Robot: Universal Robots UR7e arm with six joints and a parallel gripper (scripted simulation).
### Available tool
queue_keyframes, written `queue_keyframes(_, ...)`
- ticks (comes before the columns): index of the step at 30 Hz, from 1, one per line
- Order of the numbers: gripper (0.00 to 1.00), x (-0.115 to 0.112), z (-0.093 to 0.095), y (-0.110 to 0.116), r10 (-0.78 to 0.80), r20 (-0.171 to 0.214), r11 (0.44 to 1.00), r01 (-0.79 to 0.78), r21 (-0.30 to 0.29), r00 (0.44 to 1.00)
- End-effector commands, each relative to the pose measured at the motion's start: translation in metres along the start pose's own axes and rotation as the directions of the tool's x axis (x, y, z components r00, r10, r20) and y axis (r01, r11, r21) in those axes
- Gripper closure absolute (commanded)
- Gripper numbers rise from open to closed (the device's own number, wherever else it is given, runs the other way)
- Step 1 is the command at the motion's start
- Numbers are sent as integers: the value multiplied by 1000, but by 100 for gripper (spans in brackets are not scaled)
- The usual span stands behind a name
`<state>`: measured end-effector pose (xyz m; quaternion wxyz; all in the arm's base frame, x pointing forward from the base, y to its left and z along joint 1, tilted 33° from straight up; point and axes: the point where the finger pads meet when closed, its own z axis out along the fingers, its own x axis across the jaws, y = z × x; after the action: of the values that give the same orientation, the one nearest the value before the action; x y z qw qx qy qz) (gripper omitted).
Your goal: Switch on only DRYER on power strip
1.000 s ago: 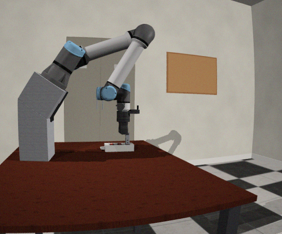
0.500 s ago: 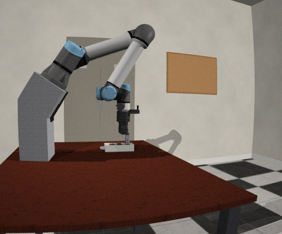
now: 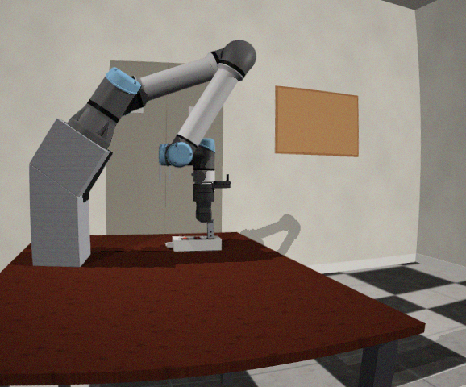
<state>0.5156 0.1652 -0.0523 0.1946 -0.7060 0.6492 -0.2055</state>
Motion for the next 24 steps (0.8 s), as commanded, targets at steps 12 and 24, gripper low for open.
queue_keyframes(12, 100, 0, -19, 0, 0, 2, 1000, 0, -3, 1000)
queue_keyframes(24, 100, 0, -38, 0, 0, 2, 1000, 0, -3, 1000)
